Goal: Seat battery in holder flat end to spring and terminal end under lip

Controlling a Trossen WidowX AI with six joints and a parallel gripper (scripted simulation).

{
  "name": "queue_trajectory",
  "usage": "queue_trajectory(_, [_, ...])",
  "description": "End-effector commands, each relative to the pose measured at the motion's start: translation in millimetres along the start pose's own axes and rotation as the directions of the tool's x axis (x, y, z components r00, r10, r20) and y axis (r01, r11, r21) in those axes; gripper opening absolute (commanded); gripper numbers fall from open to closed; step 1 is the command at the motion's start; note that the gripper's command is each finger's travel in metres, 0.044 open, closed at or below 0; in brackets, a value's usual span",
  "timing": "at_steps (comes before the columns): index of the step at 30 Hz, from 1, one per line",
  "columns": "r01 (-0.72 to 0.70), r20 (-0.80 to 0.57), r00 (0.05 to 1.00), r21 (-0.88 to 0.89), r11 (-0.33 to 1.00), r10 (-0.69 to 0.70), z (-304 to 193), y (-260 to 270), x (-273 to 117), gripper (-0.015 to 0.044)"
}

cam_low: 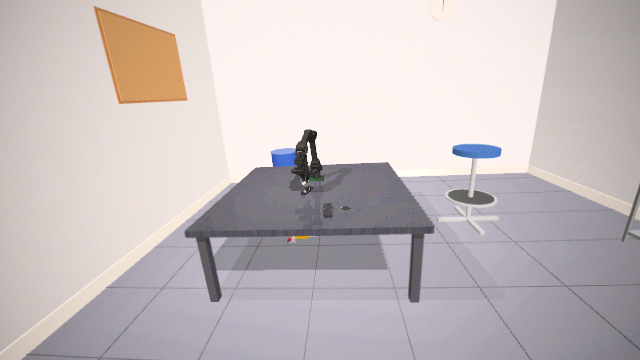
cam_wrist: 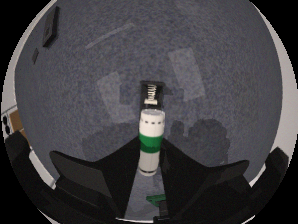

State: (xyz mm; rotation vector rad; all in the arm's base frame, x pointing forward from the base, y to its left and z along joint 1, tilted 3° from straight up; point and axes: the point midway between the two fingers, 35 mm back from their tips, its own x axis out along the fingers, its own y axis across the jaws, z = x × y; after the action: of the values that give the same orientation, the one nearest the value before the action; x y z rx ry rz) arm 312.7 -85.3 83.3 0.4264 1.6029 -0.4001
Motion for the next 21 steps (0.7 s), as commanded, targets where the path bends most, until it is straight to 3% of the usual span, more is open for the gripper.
queue_trajectory(1, [-0.006,-0.055,0.998,-0.002,1.0,0.006,0.6,1.0,8.5,0.0059])
queue_trajectory(9, [0.0,-0.19,0.982,0.004,1.0,0.001,-3.1,1.4,29.2,0.0059])
queue_trajectory(21, [0.007,-0.253,0.967,0.003,1.0,-0.006,-1.0,1.8,34.2,0.0059])
